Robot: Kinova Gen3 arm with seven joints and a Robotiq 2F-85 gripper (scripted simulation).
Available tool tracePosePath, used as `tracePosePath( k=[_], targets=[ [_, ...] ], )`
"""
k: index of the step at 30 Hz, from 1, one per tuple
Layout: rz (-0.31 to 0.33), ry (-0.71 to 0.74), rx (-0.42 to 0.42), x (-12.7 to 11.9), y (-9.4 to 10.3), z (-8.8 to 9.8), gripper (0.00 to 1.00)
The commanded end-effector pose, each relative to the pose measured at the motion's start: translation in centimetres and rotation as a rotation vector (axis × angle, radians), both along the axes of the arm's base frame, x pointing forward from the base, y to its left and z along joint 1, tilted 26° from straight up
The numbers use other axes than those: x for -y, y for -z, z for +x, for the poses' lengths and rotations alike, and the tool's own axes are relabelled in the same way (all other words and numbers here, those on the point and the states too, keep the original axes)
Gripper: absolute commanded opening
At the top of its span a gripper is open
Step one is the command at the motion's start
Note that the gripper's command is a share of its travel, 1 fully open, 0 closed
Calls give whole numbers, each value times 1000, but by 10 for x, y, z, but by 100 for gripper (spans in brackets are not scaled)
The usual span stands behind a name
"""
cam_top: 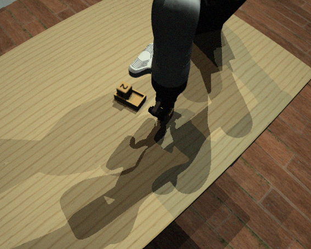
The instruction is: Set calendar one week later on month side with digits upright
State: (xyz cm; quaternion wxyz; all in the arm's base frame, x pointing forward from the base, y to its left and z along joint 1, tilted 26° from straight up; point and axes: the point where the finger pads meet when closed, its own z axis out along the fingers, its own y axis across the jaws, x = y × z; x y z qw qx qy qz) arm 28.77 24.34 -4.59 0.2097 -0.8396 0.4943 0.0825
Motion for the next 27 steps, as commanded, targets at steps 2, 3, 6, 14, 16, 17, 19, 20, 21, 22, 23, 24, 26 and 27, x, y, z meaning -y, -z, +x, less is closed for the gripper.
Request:
tracePosePath(
  k=[2,3,6,14,16,17,19,20,21,22,23,24,26,27],
  targets=[
    [0,0,1,0,-1,0,26],
    [0,0,1,1,-1,0,26],
    [0,0,1,2,-5,0,26],
    [0,0,1,11,-22,-1,26],
    [0,0,1,15,-30,-2,26],
    [0,0,1,17,-35,-2,26],
    [0,0,1,21,-43,-3,26],
    [0,0,1,23,-48,-3,26],
    [0,0,1,25,-52,-4,26],
    [0,0,1,27,-56,-4,26],
    [0,0,1,29,-61,-4,26],
    [0,0,1,31,-64,-5,26],
    [0,0,1,34,-71,-5,26],
    [0,0,1,36,-74,-5,26]
  ],
)
